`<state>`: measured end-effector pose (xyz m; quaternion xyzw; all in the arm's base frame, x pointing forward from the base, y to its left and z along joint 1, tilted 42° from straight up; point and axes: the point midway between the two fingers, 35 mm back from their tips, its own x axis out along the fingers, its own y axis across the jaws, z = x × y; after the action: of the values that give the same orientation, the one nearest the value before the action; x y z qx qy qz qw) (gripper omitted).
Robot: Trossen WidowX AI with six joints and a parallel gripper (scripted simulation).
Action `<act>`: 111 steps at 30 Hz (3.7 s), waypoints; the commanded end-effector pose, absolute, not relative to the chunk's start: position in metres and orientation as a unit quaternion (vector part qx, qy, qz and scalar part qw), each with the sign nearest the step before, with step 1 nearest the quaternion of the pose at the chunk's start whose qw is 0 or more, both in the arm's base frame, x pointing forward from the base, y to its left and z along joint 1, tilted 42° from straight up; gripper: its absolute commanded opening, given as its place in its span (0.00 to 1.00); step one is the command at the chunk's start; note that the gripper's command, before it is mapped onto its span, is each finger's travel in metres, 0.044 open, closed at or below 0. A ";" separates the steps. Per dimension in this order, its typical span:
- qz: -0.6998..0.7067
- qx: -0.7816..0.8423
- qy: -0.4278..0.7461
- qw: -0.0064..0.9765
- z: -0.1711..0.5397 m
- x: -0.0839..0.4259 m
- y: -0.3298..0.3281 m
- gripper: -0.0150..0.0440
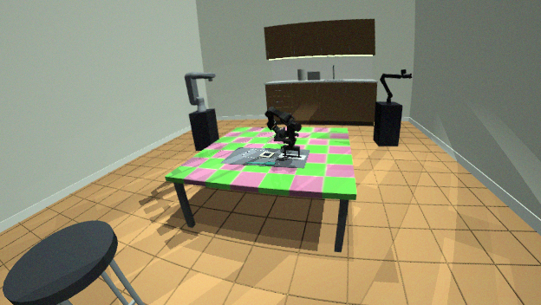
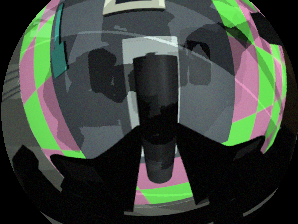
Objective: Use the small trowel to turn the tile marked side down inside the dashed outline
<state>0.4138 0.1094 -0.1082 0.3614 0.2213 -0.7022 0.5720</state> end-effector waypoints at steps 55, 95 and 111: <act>-0.622 0.203 0.391 0.648 -0.108 0.415 0.108 0.71; -0.410 0.044 0.528 0.742 -0.087 0.429 0.152 0.76; -0.215 -0.141 0.575 0.777 -0.096 0.435 0.152 0.76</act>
<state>0.4335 0.1526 -0.0964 -0.1048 0.5743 -0.2482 0.7730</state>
